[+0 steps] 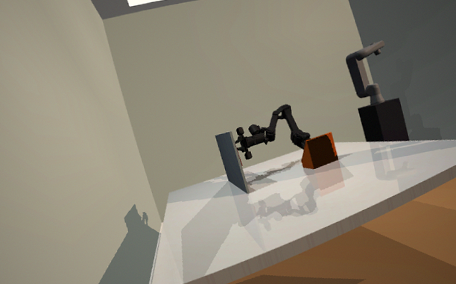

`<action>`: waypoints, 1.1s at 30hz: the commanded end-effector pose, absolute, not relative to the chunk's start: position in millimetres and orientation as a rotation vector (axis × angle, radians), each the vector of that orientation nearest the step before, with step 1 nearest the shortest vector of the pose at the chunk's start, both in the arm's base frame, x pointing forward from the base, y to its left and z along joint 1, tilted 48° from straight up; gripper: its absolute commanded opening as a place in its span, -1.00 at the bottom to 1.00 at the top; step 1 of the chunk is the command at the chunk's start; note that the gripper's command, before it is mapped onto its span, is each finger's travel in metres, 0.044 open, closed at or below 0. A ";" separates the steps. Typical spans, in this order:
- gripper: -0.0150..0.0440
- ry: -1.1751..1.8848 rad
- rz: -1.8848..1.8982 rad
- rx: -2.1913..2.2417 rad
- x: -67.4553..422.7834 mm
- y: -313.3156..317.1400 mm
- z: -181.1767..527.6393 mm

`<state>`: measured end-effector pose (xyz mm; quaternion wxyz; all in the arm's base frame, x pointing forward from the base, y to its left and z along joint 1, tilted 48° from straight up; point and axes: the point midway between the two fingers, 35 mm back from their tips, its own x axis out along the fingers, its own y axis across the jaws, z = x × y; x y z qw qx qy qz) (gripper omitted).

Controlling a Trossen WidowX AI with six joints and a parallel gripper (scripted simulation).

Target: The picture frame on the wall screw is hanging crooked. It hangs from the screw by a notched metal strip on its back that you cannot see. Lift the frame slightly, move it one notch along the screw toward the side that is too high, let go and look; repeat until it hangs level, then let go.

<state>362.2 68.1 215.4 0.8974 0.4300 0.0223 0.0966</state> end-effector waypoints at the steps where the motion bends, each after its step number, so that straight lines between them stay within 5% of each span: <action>1: -0.49 0.042 0.200 0.861 362.2 67.8 215.2; 29: -0.49 0.027 0.201 0.726 362.4 67.9 214.8; 33: -0.14 0.030 0.202 0.742 362.4 68.2 215.0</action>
